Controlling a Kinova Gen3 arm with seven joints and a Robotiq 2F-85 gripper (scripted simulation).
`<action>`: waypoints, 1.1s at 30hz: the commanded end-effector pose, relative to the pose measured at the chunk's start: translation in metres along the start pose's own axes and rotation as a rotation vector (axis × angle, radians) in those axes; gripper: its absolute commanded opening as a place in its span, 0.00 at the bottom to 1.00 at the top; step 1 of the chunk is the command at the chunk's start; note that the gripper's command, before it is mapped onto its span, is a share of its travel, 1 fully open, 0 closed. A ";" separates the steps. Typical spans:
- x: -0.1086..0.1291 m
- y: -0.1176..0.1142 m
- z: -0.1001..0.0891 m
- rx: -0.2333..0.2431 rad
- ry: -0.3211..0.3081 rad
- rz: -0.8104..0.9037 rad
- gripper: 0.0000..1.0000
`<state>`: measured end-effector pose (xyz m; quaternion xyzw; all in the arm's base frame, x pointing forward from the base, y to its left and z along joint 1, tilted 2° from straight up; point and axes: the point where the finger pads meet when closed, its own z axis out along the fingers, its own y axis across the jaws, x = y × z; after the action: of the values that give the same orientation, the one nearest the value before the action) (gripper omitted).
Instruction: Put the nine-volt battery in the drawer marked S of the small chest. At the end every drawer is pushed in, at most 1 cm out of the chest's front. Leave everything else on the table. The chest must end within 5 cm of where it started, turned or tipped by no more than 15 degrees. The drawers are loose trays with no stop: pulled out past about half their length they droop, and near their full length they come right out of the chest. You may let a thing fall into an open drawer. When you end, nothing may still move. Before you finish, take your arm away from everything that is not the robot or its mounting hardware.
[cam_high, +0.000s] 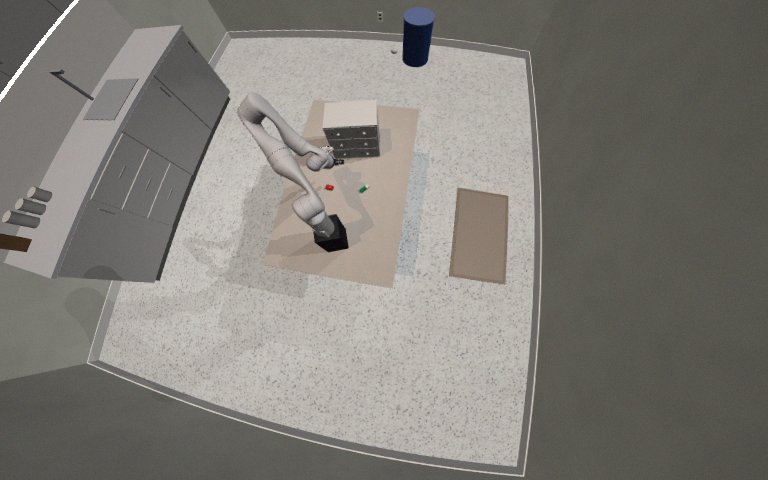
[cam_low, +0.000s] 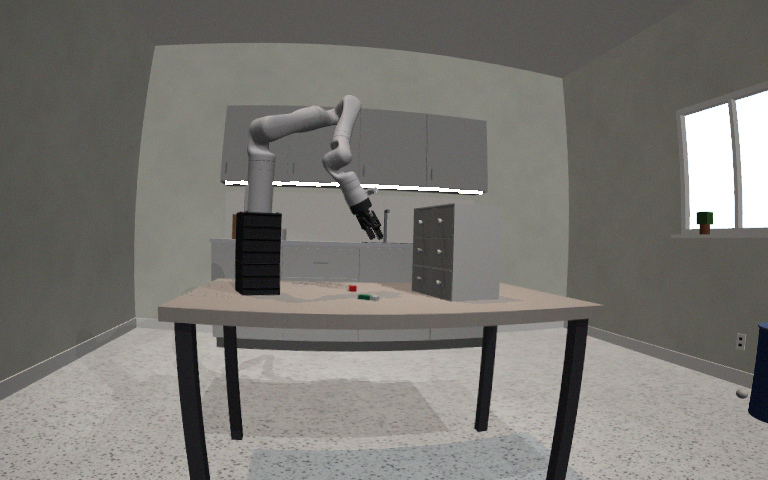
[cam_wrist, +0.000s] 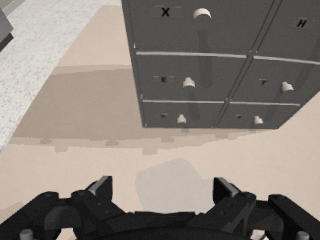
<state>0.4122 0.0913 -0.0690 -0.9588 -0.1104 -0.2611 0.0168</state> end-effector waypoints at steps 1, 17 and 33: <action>-0.007 0.003 0.003 -0.007 -0.003 -0.004 1.00; -0.005 0.002 0.017 -0.006 0.113 -0.004 1.00; -0.003 0.002 0.032 -0.005 0.233 -0.004 1.00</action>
<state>0.4303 0.0956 -0.0906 -0.9201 -0.1074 -0.3754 0.0303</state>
